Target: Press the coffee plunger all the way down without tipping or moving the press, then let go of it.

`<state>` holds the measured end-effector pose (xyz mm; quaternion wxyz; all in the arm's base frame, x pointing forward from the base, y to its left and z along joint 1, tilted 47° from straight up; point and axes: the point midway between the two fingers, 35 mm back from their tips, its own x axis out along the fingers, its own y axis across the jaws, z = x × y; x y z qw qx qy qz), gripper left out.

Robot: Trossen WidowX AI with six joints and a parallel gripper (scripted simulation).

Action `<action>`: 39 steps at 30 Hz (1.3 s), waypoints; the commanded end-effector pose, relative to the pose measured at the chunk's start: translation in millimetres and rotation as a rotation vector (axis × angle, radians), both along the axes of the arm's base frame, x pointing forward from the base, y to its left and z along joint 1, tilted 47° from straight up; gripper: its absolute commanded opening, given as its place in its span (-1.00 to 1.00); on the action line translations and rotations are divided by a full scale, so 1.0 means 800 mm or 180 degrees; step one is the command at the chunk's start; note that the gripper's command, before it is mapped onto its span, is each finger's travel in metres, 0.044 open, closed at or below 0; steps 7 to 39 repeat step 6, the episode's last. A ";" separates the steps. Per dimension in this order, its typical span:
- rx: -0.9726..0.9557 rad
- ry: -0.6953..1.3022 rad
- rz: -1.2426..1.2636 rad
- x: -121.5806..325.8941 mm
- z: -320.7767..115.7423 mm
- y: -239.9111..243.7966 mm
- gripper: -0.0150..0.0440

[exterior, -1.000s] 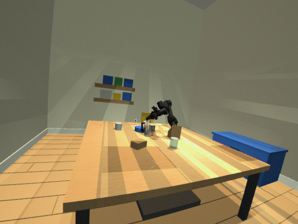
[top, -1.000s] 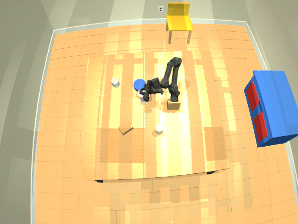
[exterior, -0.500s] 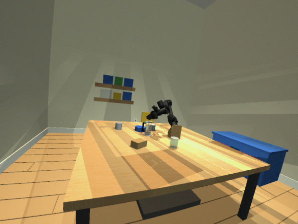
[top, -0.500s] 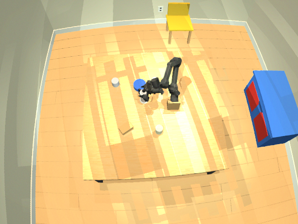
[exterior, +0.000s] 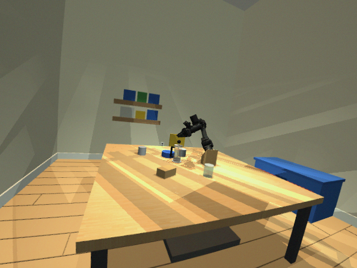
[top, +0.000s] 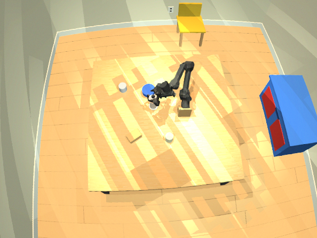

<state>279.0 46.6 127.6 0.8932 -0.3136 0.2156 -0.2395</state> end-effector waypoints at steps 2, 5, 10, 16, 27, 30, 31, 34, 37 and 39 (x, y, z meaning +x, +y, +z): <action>-0.0167 -0.0017 -0.0047 -0.026 0.045 0.015 1.00; -0.0175 -0.0018 -0.0046 -0.027 0.047 0.016 1.00; -0.0175 -0.0018 -0.0046 -0.027 0.047 0.016 1.00; -0.0175 -0.0018 -0.0046 -0.027 0.047 0.016 1.00; -0.0175 -0.0018 -0.0046 -0.027 0.047 0.016 1.00; -0.0175 -0.0018 -0.0046 -0.027 0.047 0.016 1.00; -0.0175 -0.0018 -0.0046 -0.027 0.047 0.016 1.00; -0.0175 -0.0018 -0.0046 -0.027 0.047 0.016 1.00; -0.0175 -0.0018 -0.0046 -0.027 0.047 0.016 1.00; -0.0175 -0.0018 -0.0046 -0.027 0.047 0.016 1.00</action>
